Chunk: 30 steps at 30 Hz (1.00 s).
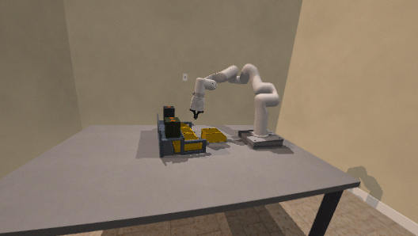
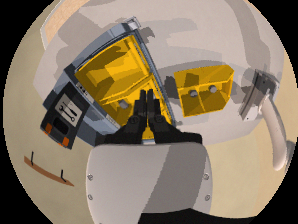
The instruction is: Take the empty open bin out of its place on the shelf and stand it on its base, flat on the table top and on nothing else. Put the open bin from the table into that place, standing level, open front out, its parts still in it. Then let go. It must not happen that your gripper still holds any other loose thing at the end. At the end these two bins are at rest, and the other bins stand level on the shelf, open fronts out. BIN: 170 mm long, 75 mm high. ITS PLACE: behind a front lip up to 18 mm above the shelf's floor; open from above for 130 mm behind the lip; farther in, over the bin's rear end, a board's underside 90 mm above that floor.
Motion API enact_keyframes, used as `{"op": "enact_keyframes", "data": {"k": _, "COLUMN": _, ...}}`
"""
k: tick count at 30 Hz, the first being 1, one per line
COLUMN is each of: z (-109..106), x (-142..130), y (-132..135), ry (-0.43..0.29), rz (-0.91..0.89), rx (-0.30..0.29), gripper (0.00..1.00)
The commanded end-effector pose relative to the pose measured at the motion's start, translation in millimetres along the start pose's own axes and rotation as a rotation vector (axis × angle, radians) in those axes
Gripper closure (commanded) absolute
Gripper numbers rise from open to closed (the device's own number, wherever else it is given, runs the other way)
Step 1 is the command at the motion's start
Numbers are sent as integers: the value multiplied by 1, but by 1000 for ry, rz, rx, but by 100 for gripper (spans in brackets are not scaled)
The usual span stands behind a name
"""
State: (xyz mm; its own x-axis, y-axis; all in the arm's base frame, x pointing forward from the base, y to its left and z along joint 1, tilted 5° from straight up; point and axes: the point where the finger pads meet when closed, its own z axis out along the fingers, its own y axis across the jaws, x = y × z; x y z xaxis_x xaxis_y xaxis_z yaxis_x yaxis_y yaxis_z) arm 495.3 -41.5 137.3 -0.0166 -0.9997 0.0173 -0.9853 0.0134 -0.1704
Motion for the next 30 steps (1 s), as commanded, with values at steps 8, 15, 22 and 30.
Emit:
{"op": "enact_keyframes", "data": {"k": 8, "z": 25, "x": 25, "y": -28, "ry": 0, "rz": -343, "rx": -100, "gripper": 100}}
{"op": "enact_keyframes", "data": {"k": 15, "z": 25, "x": 25, "y": -28, "ry": 0, "rz": -343, "rx": -100, "gripper": 5}}
{"op": "enact_keyframes", "data": {"k": 22, "z": 25, "x": 25, "y": -28, "ry": 0, "rz": -343, "rx": -100, "gripper": 5}}
{"op": "enact_keyframes", "data": {"k": 30, "z": 25, "x": 25, "y": -28, "ry": 0, "rz": -343, "rx": -100, "gripper": 5}}
